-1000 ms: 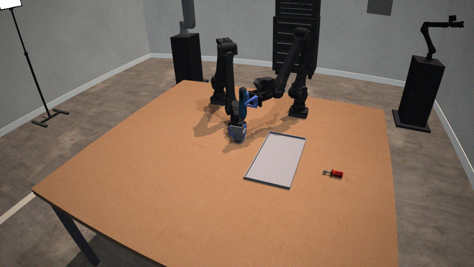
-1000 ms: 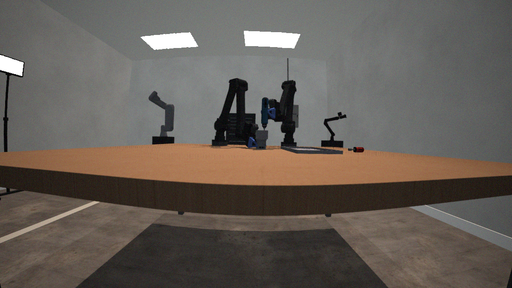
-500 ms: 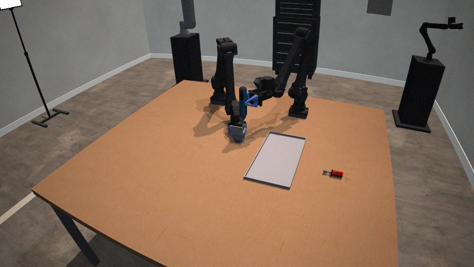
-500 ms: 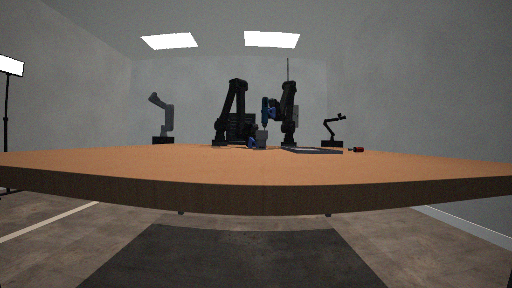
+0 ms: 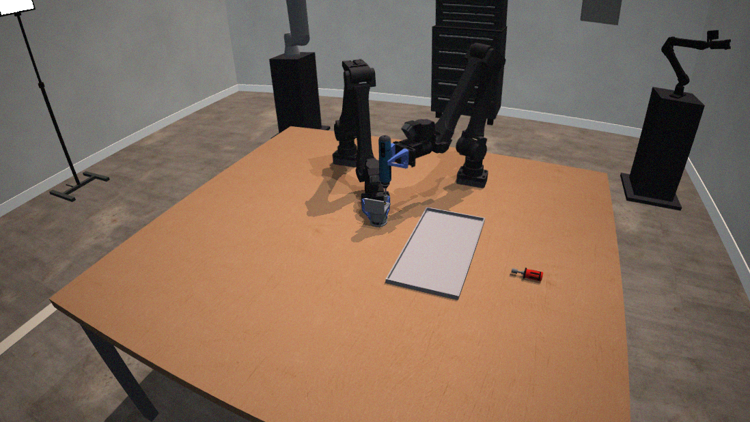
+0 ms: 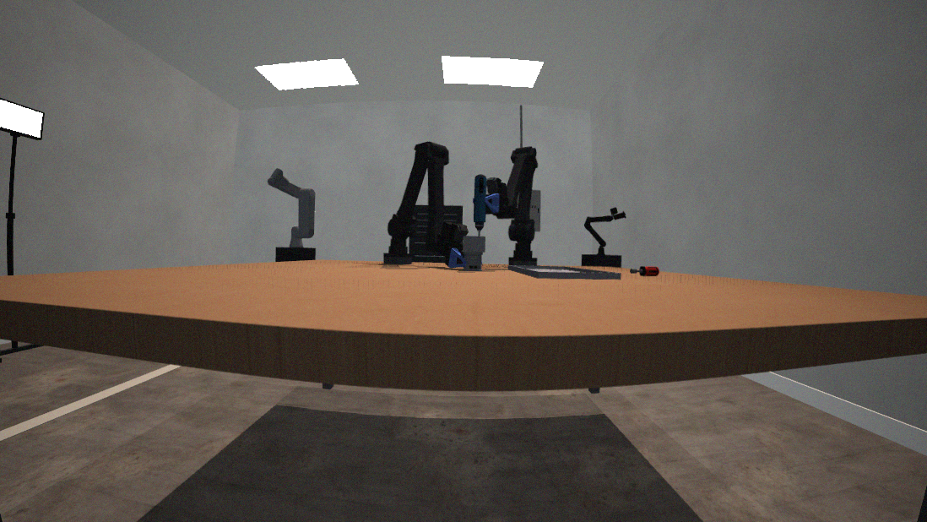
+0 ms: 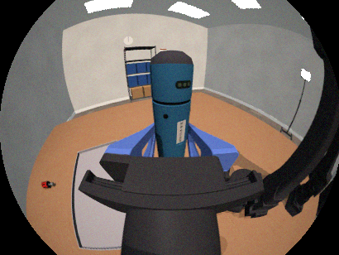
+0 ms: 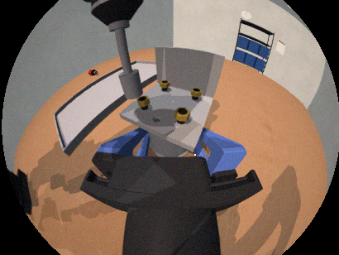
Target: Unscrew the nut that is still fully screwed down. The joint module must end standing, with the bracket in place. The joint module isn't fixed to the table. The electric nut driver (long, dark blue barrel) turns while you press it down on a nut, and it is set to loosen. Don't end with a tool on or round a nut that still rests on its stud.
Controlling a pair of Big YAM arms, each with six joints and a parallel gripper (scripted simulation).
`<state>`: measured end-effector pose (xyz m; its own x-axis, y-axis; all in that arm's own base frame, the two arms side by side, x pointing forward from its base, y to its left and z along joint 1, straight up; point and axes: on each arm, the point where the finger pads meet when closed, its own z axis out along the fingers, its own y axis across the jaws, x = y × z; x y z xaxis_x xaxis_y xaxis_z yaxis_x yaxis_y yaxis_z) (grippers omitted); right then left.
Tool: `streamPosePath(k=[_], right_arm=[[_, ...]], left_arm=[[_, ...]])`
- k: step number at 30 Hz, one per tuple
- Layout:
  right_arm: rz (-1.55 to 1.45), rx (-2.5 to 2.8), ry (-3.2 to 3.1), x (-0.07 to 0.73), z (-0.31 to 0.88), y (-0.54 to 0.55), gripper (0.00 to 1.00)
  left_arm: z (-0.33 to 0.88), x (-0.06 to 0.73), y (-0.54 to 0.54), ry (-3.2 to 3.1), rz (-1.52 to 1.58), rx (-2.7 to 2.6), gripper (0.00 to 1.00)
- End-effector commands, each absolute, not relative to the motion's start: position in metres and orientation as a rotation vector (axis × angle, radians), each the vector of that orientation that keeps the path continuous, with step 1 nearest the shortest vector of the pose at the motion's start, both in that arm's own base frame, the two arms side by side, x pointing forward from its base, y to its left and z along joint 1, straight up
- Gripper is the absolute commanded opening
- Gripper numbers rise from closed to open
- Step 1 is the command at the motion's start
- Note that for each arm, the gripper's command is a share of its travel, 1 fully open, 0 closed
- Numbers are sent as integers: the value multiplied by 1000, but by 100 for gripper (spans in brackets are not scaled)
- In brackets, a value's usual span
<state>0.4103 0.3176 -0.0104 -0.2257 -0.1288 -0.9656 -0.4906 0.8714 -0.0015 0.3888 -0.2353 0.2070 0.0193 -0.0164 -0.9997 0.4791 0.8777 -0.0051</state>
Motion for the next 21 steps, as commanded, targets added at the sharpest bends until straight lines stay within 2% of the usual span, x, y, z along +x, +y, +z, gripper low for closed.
streamPosePath(k=[1,21], right_arm=[[337,-491,1822,407,-27,315,59],[337,-491,1822,407,-27,315,59]], left_arm=[[256,401,-251,1407,-430,361,42],[259,402,-252,1406,-430,361,42]])
